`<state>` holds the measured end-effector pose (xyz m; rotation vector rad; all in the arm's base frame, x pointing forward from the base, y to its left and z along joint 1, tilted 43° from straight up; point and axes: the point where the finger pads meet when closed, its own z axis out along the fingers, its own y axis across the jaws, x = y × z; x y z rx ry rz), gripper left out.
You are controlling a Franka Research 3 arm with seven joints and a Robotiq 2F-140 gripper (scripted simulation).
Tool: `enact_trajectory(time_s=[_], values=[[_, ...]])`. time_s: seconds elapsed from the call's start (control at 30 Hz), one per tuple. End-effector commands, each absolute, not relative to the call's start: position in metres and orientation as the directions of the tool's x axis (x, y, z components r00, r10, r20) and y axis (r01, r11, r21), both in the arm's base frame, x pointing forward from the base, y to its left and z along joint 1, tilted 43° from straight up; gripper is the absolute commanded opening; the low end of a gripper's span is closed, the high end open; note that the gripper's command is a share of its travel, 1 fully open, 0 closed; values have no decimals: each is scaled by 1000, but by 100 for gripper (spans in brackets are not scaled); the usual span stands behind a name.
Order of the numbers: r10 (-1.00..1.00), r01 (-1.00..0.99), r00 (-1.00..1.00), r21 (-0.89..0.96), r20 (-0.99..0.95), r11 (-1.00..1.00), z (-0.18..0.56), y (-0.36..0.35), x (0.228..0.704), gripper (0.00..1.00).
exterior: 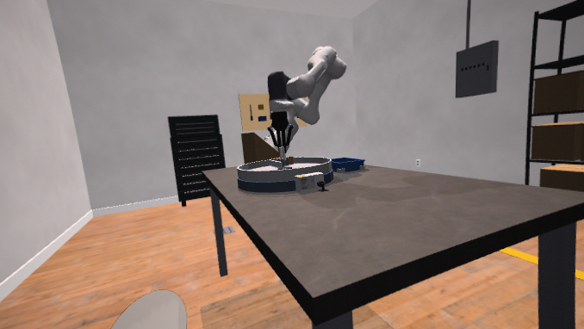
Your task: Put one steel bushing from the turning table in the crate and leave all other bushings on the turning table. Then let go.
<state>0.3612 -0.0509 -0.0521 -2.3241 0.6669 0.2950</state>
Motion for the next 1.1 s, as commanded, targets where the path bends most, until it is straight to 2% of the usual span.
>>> enact_trajectory(time_s=[0.0, 1.07], values=[[-378, -535, 844, -561, -379, -632, -54, -51, 360, 0], [-378, -535, 844, -561, -379, -632, -4, -97, 361, 0]])
